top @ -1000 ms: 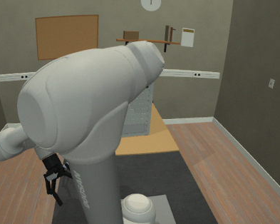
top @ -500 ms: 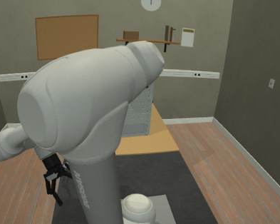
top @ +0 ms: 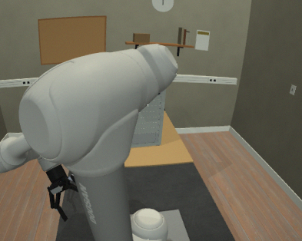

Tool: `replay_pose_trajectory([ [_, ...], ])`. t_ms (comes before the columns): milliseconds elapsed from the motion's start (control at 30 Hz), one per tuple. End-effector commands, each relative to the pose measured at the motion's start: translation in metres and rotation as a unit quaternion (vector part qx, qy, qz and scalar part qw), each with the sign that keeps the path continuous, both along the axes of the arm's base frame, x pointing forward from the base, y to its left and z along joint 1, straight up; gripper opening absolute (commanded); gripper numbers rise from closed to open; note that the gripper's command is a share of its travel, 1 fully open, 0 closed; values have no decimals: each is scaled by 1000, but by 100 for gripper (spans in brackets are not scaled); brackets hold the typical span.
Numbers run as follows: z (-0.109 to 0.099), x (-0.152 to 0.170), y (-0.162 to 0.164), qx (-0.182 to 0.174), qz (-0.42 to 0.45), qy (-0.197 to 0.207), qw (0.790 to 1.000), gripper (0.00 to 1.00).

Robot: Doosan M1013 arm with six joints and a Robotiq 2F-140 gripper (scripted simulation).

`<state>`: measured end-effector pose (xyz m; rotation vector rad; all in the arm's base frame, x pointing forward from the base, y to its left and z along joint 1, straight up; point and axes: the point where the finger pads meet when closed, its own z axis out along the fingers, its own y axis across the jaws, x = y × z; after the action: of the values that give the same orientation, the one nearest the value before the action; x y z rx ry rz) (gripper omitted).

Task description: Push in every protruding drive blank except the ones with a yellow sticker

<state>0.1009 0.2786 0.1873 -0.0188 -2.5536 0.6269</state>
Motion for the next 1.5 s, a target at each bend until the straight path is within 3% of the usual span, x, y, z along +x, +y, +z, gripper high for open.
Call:
replay_pose_trajectory([
  [0,-1,2,0,3,1,-1,1000,100],
  [700,-27,49,6,87,29,-37,995,100],
  [1100,-51,119,10,181,82,-99,975,100],
  [1167,-51,119,10,181,82,-99,975,100],
  [1467,-61,193,6,248,148,-172,942,100],
])
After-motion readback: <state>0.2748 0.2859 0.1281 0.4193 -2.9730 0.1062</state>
